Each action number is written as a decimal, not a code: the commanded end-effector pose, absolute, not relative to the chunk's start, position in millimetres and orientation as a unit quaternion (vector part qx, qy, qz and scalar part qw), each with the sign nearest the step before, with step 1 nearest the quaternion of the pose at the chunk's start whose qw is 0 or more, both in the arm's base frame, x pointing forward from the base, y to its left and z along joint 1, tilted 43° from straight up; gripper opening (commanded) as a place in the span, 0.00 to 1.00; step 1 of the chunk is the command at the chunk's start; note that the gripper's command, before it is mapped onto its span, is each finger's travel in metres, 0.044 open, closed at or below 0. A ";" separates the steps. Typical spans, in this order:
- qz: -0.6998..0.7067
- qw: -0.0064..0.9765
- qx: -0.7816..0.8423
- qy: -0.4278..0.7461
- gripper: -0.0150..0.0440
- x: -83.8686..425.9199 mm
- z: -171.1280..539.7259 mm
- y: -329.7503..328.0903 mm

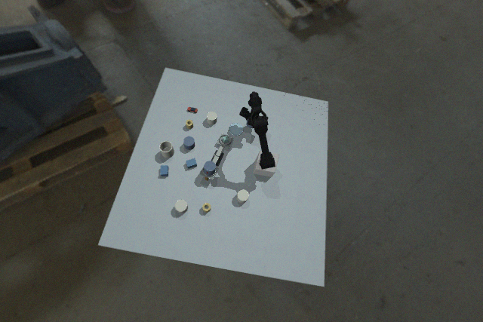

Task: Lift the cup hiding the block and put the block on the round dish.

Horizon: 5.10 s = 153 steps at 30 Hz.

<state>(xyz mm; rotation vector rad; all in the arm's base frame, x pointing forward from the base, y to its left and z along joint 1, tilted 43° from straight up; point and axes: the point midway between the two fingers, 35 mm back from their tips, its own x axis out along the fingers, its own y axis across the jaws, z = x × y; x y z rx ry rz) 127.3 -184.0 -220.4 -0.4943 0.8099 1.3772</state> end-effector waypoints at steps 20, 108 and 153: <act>0.614 0.669 -0.218 0.357 0.25 124.2 -256.9 -149.2; 0.118 0.608 0.358 0.699 0.69 255.5 -134.8 -117.7; -0.102 0.445 0.548 0.701 0.69 282.2 -128.0 -53.8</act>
